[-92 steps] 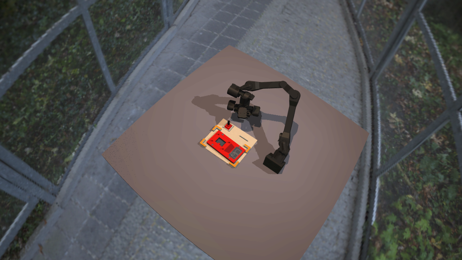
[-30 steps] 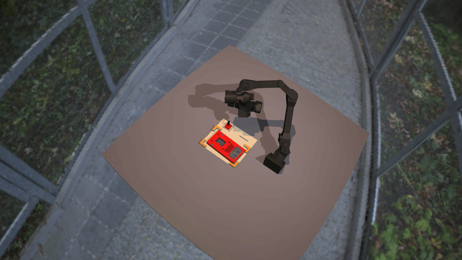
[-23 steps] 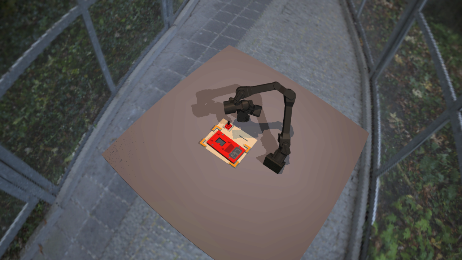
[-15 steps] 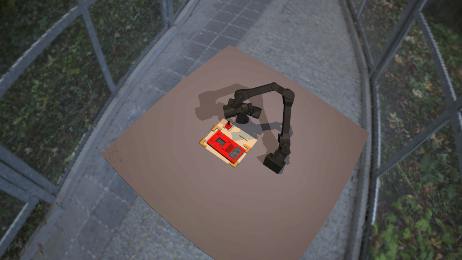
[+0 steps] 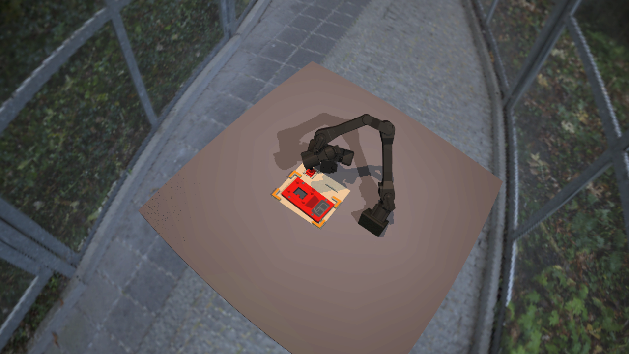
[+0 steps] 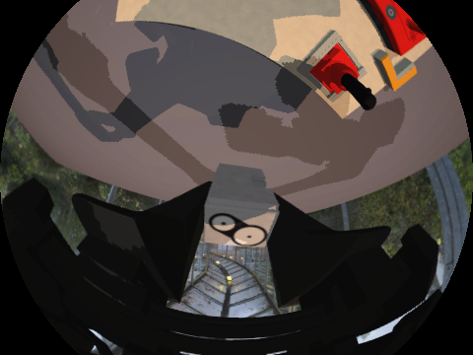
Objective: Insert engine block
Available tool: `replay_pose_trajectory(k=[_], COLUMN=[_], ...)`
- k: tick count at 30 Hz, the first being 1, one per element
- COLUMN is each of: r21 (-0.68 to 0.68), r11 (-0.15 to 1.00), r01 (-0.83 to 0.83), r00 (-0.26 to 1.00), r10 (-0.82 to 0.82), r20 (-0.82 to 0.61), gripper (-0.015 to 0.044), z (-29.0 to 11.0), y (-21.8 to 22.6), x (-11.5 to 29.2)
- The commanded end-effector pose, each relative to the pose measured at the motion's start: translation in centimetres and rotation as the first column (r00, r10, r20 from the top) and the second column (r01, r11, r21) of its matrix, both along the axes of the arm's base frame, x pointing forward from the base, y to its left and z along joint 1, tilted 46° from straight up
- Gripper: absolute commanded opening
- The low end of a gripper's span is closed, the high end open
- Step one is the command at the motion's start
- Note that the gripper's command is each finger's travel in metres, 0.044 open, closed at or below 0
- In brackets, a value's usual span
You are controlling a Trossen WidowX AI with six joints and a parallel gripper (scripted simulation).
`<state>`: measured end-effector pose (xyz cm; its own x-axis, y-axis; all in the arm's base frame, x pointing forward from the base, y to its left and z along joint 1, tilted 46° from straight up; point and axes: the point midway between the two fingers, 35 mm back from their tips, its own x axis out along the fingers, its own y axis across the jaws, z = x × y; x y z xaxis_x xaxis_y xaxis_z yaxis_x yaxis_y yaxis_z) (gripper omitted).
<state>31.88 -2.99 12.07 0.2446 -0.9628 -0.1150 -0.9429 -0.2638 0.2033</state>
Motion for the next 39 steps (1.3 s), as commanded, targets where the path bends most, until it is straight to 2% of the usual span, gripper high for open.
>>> replay_pose_trajectory(k=[1,22,39], r21=[-0.030,-0.052,-0.054], r11=[0.999,0.998,0.998], r01=[-0.020,-0.037,-0.037], r00=[0.999,0.998,0.998], r10=[0.019,0.034,0.034], r20=[-0.027,-0.048,-0.048], gripper=[0.0000,0.0000,0.0000], z=[-0.5,-3.7,-4.5], y=[-0.4,-3.5,-4.4], x=[-0.1,0.0,0.0])
